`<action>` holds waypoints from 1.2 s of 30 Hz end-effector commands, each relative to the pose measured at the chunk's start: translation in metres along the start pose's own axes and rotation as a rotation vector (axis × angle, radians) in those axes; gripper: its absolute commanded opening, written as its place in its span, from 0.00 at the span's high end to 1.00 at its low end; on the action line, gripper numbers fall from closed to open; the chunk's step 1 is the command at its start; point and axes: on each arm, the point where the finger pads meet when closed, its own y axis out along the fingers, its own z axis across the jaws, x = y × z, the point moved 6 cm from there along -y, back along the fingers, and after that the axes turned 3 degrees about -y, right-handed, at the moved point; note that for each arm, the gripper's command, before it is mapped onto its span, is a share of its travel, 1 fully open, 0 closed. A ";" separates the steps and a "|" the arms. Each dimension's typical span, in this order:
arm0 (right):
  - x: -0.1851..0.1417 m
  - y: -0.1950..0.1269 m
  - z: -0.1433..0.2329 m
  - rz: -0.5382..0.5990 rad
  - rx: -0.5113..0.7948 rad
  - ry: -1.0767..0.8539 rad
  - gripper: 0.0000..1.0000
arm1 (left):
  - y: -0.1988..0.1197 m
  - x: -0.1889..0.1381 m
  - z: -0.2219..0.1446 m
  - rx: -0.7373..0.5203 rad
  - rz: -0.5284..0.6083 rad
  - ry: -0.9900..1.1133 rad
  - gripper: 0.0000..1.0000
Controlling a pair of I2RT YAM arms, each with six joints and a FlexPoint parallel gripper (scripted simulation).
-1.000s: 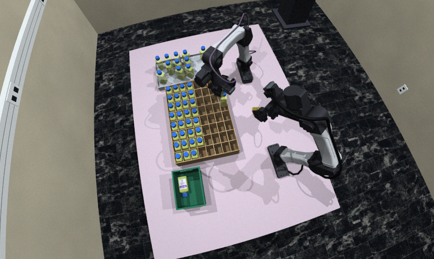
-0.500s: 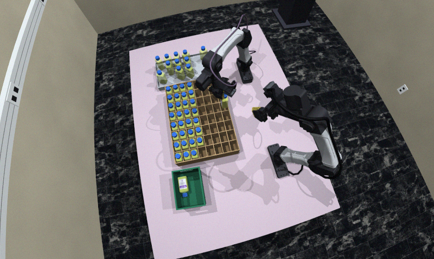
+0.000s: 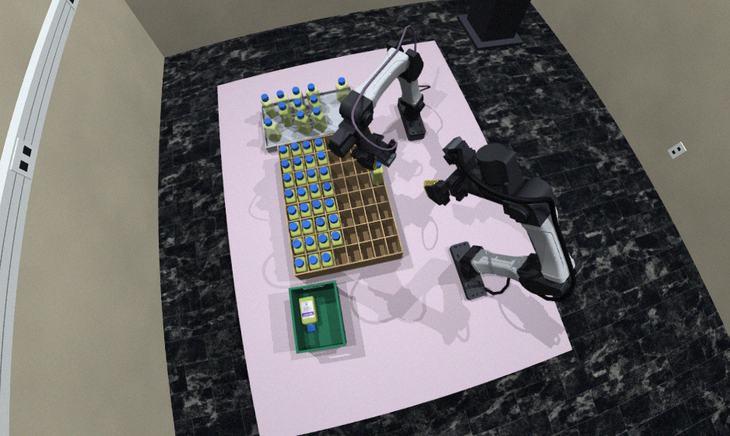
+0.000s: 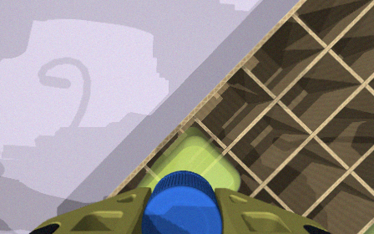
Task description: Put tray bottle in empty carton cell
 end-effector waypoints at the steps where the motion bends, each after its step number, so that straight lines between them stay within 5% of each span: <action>1: 0.002 -0.007 0.005 -0.002 -0.030 -0.001 0.84 | -0.003 0.001 0.000 -0.006 -0.012 -0.002 0.00; 36: 0.006 -0.005 0.002 -0.011 -0.054 -0.031 0.84 | -0.003 0.001 0.000 -0.006 -0.012 -0.002 0.00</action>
